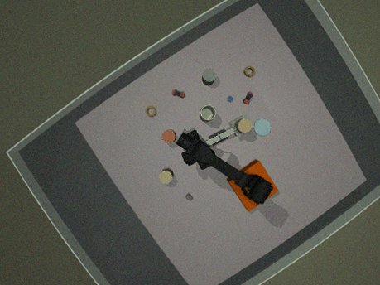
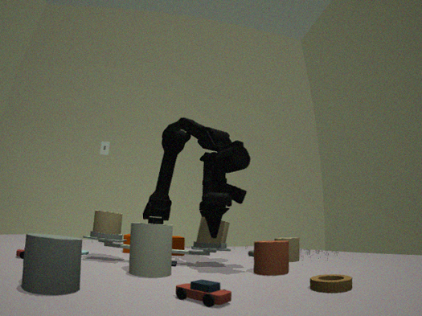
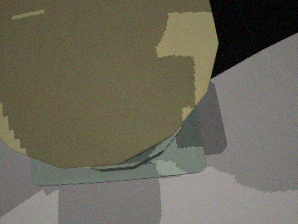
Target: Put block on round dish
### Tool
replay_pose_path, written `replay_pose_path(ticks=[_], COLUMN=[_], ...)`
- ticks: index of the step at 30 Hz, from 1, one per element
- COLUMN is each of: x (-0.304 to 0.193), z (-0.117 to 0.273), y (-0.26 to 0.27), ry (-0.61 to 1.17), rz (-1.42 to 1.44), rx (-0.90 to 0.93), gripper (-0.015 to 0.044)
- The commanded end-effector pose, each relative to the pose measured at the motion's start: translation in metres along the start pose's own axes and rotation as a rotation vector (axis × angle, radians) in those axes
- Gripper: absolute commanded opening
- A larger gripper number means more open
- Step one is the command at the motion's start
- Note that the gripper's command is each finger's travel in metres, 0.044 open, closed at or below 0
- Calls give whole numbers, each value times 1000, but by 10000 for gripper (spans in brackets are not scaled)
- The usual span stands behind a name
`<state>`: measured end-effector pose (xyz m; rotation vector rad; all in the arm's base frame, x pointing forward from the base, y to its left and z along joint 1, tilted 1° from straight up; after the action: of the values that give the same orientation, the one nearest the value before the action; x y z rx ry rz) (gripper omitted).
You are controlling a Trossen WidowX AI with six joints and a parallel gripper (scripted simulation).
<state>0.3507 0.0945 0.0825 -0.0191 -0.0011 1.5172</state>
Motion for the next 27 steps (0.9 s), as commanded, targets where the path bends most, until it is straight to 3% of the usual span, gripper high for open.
replay_pose_path(ticks=[1, 27], x=[2, 2], z=[9, 42], y=[-4, -5], ry=[-7, -7], rz=[4, 4], rx=[-15, -15], gripper=[0, 0])
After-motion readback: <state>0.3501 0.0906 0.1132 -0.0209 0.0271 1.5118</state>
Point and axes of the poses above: the point midway between the two fingers, 35 mm back from their tips, its own z axis back along the fingers, its own y axis across the jaws, x = y × z, the point moved 3 cm from there along z, back along the fingers, and after that the axes turned 12 degrees about z, right-handed, at the moved point
